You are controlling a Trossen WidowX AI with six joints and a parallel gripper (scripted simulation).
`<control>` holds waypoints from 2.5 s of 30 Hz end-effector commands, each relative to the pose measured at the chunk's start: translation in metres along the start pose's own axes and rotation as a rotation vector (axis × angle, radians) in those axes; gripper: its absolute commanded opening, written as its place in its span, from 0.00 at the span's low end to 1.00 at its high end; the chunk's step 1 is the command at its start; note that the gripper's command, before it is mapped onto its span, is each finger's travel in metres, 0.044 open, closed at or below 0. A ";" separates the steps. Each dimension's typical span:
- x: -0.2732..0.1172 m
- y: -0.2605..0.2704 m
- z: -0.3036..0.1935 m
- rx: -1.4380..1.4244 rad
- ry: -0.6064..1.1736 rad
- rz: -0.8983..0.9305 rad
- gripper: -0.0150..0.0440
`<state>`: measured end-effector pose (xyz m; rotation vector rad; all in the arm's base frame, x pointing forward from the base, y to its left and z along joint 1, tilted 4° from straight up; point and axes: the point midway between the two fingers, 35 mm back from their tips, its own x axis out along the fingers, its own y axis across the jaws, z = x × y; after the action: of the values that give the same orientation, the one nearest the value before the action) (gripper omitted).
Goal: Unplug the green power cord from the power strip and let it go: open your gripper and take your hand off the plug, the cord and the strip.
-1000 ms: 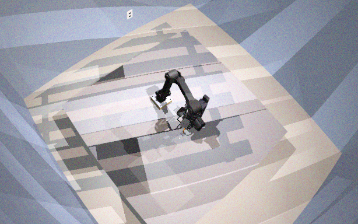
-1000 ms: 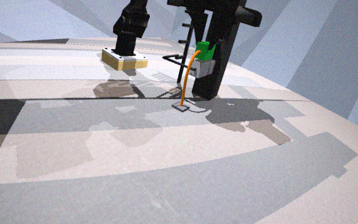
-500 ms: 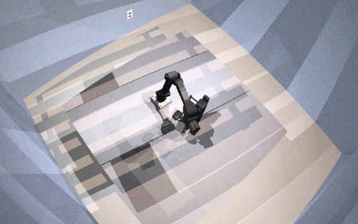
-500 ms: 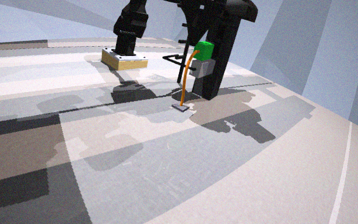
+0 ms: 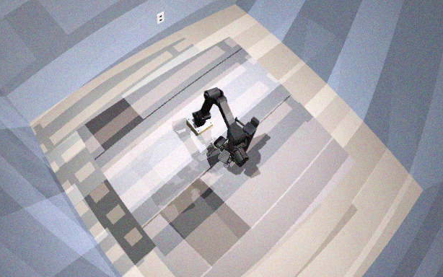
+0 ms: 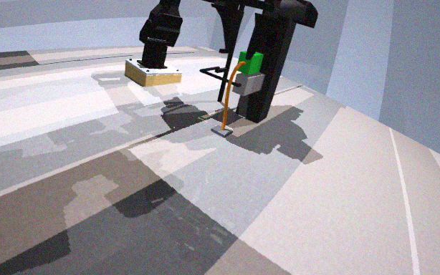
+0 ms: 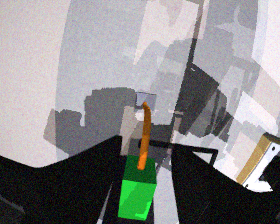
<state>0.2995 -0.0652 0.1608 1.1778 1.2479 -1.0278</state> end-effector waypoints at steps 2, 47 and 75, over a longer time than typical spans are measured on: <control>-0.007 0.001 0.000 0.012 -0.005 0.009 0.53; 0.005 0.001 -0.041 0.012 0.000 0.009 0.53; 0.002 0.003 -0.030 0.009 0.001 0.015 0.25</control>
<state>0.2959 -0.0247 0.1592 1.1955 1.2545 -1.0139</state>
